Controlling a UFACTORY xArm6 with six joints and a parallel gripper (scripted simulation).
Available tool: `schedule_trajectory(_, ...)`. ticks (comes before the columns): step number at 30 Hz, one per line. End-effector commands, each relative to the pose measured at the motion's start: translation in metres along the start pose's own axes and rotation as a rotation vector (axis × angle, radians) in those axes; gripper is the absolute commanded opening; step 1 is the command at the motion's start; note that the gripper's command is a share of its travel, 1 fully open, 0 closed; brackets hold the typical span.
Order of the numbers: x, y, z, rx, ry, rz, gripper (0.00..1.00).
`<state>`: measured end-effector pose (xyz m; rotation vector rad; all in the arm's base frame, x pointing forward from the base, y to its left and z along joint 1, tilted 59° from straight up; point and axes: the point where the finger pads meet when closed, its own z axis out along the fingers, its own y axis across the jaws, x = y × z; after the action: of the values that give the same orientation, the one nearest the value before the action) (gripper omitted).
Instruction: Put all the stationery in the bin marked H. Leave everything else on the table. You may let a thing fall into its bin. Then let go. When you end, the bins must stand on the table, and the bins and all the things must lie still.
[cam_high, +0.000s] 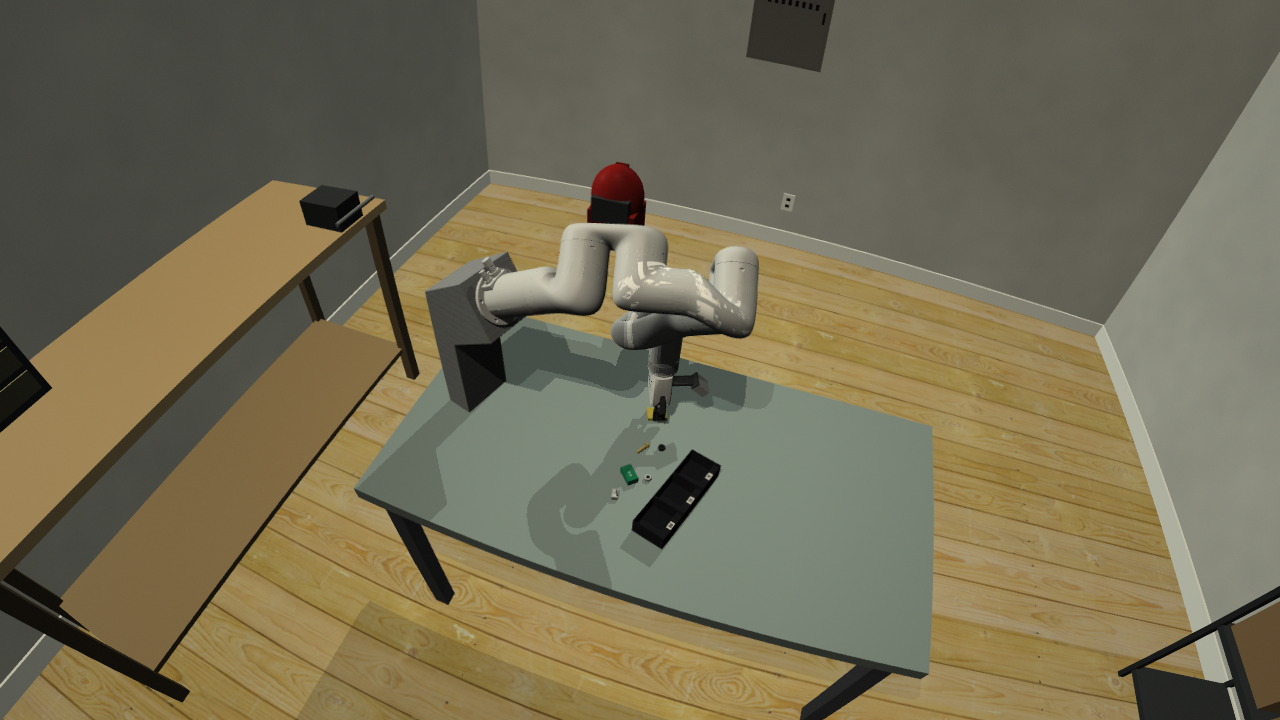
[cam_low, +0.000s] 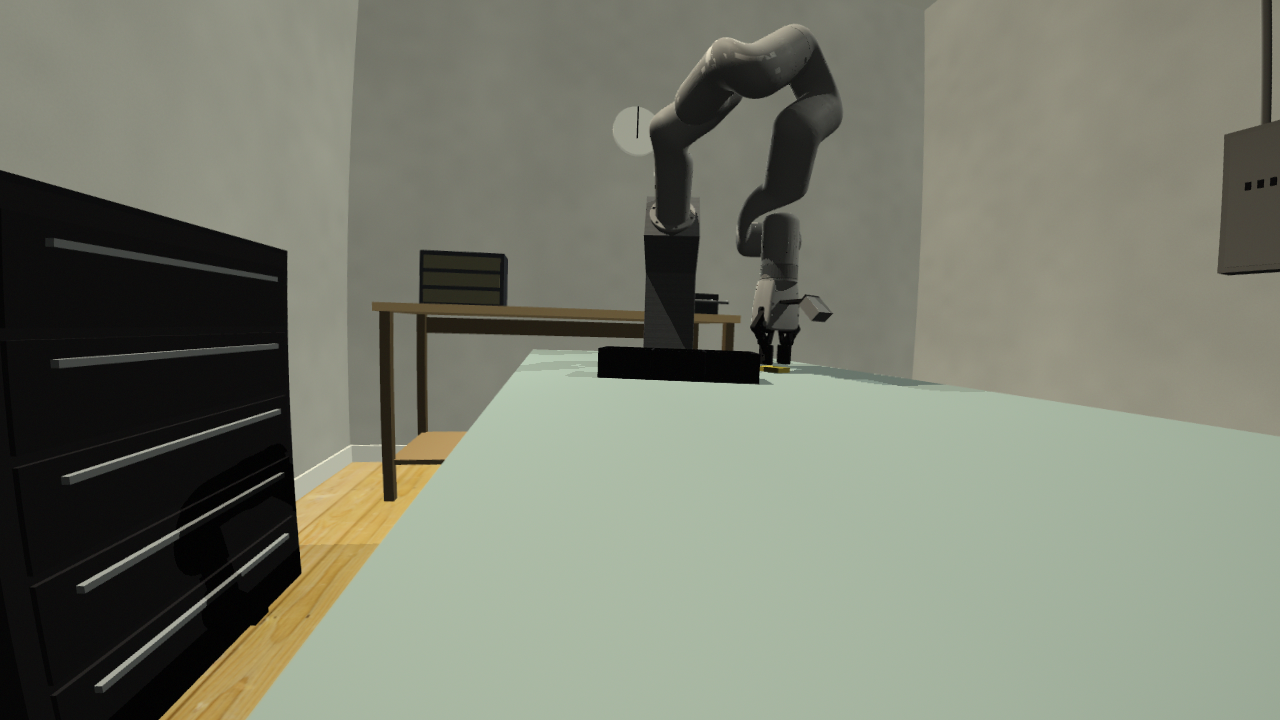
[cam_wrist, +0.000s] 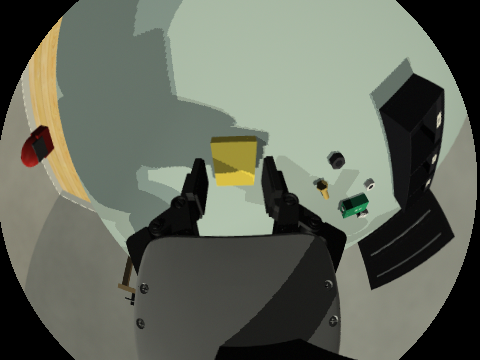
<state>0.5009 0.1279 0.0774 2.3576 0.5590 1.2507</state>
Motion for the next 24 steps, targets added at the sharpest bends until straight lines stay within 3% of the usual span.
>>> schedule_trajectory(1,0.0003,-0.0002,0.0050,0.000,0.001,0.000,0.56)
schedule_trajectory(21,-0.0002,0.0000,0.0117,0.000,0.001,0.000,0.56)
schedule_trajectory(22,-0.0002,0.0000,0.0117,0.000,0.001,0.000,0.00)
schedule_trajectory(24,-0.0001,0.0000,0.0116,0.000,0.001,0.000,0.00)
